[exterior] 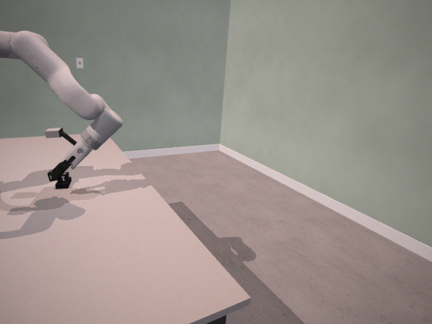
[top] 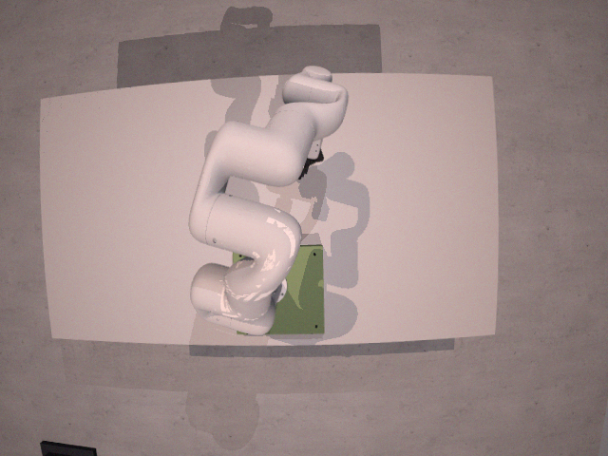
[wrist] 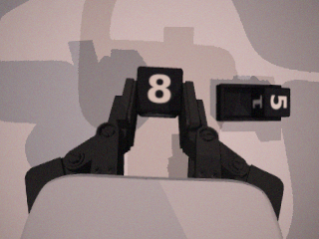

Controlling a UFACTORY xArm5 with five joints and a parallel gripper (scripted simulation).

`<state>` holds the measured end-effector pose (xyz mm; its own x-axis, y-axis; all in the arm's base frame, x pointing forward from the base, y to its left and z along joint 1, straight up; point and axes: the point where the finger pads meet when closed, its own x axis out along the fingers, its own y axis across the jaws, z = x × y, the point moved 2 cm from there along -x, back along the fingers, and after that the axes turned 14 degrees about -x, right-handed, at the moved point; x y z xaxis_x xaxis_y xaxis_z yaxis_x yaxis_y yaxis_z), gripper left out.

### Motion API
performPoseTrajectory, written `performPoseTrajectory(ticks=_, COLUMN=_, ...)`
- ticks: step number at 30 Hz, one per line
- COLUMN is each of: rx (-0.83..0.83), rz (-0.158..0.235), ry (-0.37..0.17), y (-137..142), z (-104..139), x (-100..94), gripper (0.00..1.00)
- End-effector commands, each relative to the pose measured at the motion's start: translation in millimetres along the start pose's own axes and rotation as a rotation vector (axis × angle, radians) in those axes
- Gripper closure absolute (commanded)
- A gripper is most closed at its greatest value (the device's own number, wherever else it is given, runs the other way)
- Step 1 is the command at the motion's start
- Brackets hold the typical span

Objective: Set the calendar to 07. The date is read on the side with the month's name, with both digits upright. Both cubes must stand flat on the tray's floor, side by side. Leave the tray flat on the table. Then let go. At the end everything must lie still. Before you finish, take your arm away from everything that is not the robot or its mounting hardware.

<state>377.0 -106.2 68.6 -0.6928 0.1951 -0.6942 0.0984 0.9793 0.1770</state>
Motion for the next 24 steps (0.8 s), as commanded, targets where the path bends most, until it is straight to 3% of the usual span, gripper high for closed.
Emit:
performPoseTrajectory(ticks=1, rx=0.000, rz=0.016, ry=0.065, y=-0.6, z=2.7, x=-1.9, gripper=0.71)
performPoseTrajectory(ticks=2, rx=0.000, rz=0.023, ry=0.093, y=-0.8, z=3.8, x=-1.8, gripper=0.71)
performPoseTrajectory(ticks=4, rx=0.000, rz=0.023, ry=0.093, y=-0.8, z=3.8, x=-1.8, gripper=0.71)
performPoseTrajectory(ticks=7, rx=0.000, rz=0.039, ry=0.155, y=-1.3, z=6.0, x=-1.4, gripper=0.71)
performPoseTrajectory(ticks=24, rx=0.000, rz=0.039, ry=0.157, y=-1.3, z=6.3, x=-1.2, gripper=0.71)
